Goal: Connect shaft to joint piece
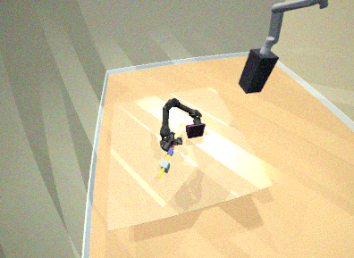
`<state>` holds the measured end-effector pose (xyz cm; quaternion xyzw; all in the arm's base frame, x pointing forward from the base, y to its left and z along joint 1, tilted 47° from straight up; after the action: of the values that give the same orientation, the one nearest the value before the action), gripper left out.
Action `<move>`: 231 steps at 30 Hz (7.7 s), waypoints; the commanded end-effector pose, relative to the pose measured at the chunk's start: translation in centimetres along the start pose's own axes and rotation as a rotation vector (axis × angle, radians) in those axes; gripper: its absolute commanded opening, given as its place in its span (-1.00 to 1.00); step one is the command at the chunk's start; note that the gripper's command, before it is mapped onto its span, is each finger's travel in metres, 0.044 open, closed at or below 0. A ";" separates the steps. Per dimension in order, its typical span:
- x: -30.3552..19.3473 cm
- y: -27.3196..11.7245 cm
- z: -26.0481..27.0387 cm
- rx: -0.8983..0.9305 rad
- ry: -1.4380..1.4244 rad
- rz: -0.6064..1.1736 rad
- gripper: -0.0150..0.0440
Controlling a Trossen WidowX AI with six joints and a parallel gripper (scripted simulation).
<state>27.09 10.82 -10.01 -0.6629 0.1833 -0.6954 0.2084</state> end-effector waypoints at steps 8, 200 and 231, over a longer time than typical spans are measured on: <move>0.0 0.0 0.0 0.000 0.000 0.000 -0.49; 8.0 -1.4 0.3 -0.004 -0.006 0.270 1.00; 1.2 -0.7 0.0 -0.003 -0.005 0.273 1.00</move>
<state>27.15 11.16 -8.19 -0.6309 0.2757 -0.6596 0.3014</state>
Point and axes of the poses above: the point midway between the two fingers, 35 mm back from their tips, its own y axis out along the fingers, its own z axis across the jaws, x = y × z, the point moved 4 cm from there along -y, back along the fingers, and after that the axes turned 1 degree about y, right-handed, at the moved point
